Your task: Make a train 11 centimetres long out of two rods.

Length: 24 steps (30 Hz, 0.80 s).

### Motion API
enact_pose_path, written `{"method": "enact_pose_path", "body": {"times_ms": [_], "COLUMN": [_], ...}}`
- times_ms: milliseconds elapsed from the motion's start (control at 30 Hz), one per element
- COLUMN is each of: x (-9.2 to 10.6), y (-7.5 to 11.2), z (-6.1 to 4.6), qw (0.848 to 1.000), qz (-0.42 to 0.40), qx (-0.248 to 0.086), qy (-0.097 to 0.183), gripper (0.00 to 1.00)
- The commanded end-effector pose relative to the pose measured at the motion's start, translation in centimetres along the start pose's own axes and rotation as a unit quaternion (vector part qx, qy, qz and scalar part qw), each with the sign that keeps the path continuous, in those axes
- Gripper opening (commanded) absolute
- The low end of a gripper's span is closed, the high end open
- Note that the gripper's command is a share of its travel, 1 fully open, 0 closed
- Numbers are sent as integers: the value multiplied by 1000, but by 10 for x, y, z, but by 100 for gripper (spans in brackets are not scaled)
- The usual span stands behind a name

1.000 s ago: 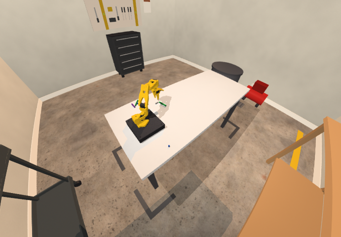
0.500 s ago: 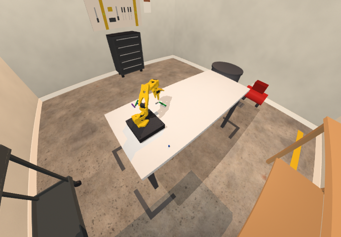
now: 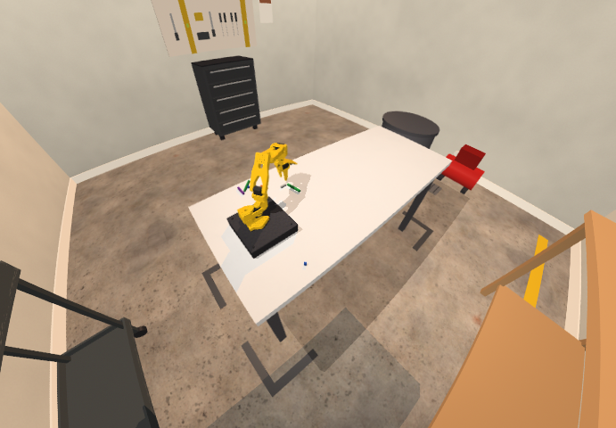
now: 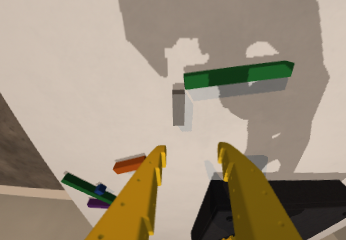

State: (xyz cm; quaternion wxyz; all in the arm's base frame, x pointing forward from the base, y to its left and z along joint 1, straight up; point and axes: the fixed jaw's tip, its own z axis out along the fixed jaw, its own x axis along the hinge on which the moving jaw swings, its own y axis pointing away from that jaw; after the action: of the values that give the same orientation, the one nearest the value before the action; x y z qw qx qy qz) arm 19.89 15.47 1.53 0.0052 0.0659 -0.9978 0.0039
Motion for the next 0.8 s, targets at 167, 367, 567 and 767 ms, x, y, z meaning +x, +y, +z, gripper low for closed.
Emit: {"method": "enact_pose_path", "body": {"times_ms": [167, 367, 567, 767], "x": [0, -1, -1, -1], "y": [-2, -2, -1, -1], "z": [4, 8, 18, 30], "qw": [1000, 1000, 1000, 1000], "qz": [8, 8, 8, 8], "qx": [3, 3, 3, 3], "qy": [7, 7, 7, 7], "gripper": [19, 19, 19, 19]}}
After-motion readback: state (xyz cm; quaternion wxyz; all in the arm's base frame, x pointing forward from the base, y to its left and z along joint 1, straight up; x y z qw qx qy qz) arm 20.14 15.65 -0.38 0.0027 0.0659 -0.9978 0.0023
